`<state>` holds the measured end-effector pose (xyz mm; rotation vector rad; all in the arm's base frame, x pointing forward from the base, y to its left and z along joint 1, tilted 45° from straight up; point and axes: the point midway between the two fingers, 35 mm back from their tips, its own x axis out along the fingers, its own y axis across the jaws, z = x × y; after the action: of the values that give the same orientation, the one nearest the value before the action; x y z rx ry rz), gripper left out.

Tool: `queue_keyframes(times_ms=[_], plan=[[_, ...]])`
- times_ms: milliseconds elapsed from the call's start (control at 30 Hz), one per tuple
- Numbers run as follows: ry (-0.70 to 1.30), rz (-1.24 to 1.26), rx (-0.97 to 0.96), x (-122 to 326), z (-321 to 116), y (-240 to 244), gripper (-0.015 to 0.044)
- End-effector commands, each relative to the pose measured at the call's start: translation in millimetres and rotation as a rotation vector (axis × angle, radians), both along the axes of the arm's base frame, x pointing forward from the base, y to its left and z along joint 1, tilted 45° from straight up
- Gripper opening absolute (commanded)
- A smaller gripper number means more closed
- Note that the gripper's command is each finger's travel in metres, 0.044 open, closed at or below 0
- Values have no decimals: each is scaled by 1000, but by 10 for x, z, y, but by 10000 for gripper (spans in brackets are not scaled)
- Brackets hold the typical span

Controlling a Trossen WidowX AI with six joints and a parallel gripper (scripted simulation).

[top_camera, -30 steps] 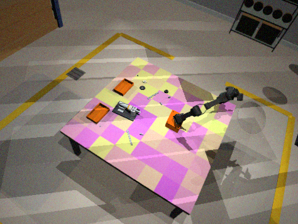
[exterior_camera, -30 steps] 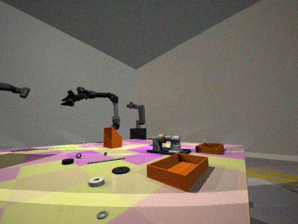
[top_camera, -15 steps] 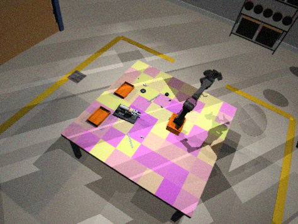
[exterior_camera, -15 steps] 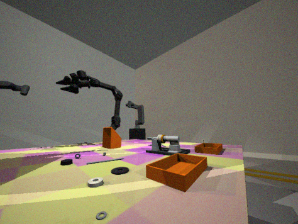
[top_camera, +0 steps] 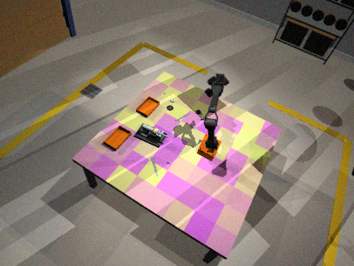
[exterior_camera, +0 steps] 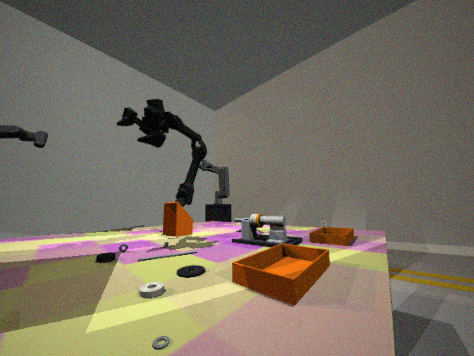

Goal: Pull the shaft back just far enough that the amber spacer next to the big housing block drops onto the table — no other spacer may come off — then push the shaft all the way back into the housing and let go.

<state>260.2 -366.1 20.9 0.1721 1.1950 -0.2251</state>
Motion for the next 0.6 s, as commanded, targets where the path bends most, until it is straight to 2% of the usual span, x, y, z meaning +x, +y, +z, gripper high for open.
queue_keyframes(times_ms=[0,300,567], plan=[[-30,103,95,473,56,566,440],[-29,317,323,1210,194,2011,440],[57,498,535,1370,366,3452,440]])
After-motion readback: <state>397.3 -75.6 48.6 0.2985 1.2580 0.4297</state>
